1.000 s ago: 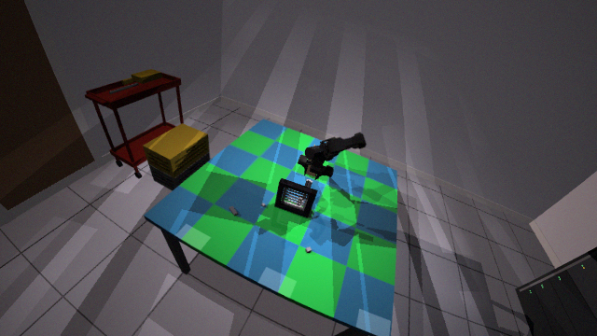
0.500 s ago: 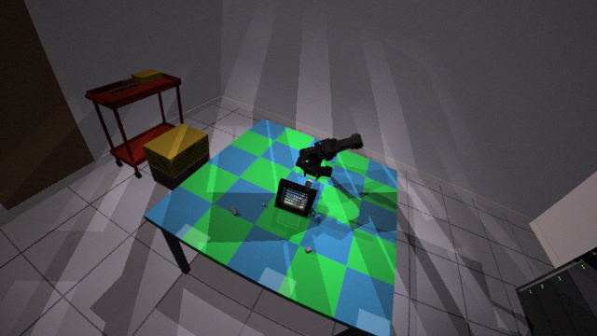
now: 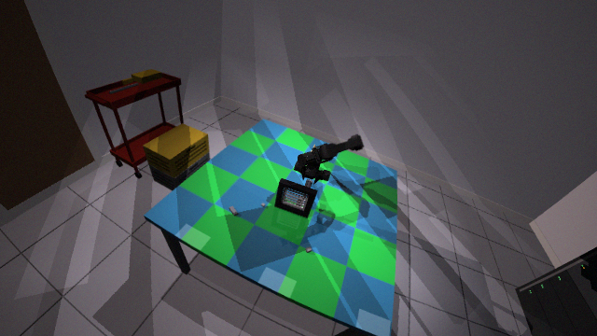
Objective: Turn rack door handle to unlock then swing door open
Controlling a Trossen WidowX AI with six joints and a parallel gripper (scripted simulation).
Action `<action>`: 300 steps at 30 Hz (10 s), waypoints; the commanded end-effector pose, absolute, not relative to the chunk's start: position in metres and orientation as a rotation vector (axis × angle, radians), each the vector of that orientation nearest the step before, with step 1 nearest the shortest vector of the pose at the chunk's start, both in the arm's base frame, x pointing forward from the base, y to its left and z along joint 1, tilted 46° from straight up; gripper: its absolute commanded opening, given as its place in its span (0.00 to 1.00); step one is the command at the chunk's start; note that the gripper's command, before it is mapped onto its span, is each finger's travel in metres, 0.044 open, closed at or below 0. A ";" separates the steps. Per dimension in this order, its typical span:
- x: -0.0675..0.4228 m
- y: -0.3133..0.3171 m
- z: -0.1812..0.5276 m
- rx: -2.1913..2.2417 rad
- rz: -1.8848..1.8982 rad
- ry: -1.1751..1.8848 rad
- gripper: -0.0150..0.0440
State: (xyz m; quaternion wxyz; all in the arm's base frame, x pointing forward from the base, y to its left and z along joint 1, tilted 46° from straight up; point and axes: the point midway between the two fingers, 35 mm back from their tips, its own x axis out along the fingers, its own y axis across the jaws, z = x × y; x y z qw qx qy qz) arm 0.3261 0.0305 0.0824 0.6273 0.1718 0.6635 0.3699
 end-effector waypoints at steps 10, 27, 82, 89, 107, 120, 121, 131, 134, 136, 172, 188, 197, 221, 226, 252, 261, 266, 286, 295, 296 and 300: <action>0.321 0.046 0.069 0.401 0.849 1.521 0.74; 0.317 0.058 0.058 0.402 0.851 1.521 0.51; 0.317 0.058 0.058 -0.771 1.729 0.461 0.28; 0.317 0.058 0.058 -0.990 1.824 0.192 0.28; 0.317 0.058 0.058 -0.996 1.826 0.185 0.74; 0.317 0.058 0.058 -0.591 1.633 0.663 0.74; 0.317 0.058 0.058 -0.555 1.612 0.701 0.74; 0.317 0.058 0.058 -0.192 1.368 1.058 0.74; 0.317 0.058 0.058 -0.082 1.284 1.154 0.74; 0.317 0.058 0.058 -0.009 1.225 1.216 0.74; 0.317 0.058 0.058 1.267 -0.196 1.902 0.74; 0.317 0.058 0.058 1.598 -0.727 1.916 0.69; 0.317 0.058 0.058 1.598 -0.727 1.916 0.39; 0.312 0.053 0.055 1.483 -0.533 1.923 0.28; 0.309 0.051 0.053 1.421 -0.433 1.921 0.28; 0.286 0.026 0.033 1.125 0.001 1.869 0.28; 0.279 0.015 0.023 1.027 0.130 1.839 0.28; 0.276 0.008 0.017 0.974 0.198 1.820 0.28; 0.270 -0.021 -0.010 0.751 0.466 1.725 0.28; 0.271 -0.034 -0.023 0.646 0.584 1.671 0.28; 0.271 -0.036 -0.024 0.634 0.597 1.665 0.28; 0.273 -0.042 -0.030 0.585 0.650 1.638 0.28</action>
